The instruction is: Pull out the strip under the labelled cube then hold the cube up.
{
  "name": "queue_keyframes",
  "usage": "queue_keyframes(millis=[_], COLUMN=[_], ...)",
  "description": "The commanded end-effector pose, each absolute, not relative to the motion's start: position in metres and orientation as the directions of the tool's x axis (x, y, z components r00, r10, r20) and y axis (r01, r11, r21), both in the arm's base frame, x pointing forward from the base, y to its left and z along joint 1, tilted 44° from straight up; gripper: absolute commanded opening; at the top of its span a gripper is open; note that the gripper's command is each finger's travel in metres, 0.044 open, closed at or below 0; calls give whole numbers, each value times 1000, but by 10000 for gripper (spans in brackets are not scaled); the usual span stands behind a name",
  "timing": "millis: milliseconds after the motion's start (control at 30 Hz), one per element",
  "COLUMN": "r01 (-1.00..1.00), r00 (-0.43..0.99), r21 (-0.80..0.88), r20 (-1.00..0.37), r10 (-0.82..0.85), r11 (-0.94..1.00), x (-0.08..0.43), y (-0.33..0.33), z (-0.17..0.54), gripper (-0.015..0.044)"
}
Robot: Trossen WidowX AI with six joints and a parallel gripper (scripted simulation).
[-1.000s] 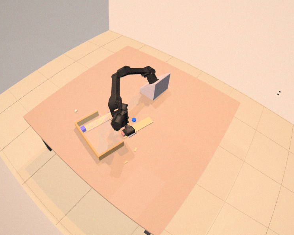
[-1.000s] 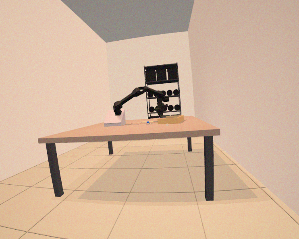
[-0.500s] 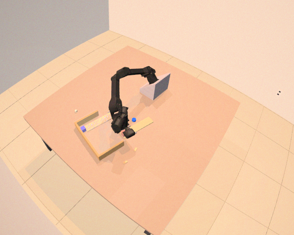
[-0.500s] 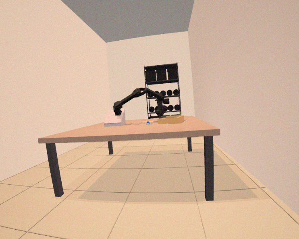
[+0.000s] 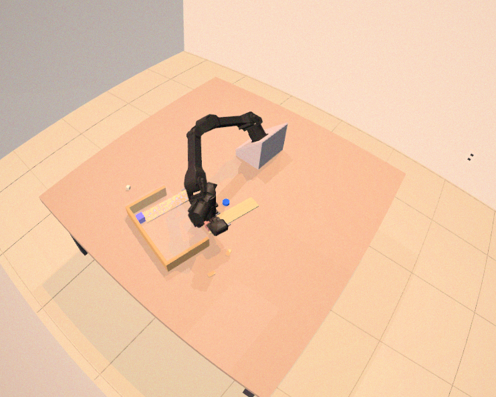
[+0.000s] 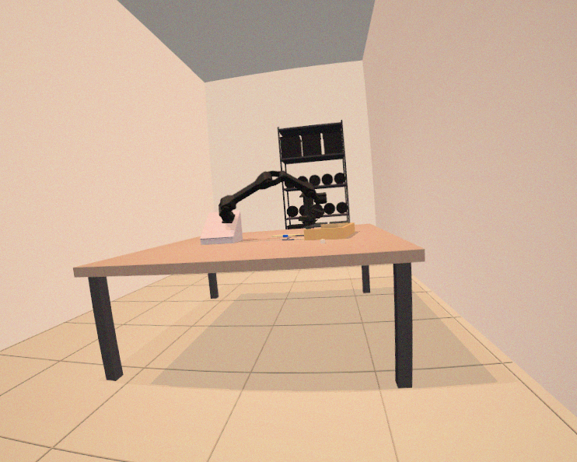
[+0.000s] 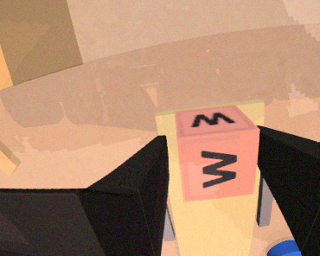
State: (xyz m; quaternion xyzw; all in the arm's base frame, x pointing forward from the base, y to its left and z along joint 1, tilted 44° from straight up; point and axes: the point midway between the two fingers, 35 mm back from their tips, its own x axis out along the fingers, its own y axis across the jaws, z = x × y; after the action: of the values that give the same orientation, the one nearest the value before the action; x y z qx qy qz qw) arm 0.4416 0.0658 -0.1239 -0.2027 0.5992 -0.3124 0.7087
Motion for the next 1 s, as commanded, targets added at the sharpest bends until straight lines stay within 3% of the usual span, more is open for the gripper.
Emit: queue_keyframes(millis=[0, 200, 333, 967], r01=[200, 200, 200, 189], r00=[87, 87, 87, 83], r21=[-661, -661, -661, -666], r20=[-723, -723, -723, -721], r10=[-685, -685, -685, -688], r11=[723, 723, 723, 721], x=[442, 442, 440, 382], y=[66, 66, 67, 80], z=[-124, -124, -122, -87], gripper=[138, 98, 0, 0])
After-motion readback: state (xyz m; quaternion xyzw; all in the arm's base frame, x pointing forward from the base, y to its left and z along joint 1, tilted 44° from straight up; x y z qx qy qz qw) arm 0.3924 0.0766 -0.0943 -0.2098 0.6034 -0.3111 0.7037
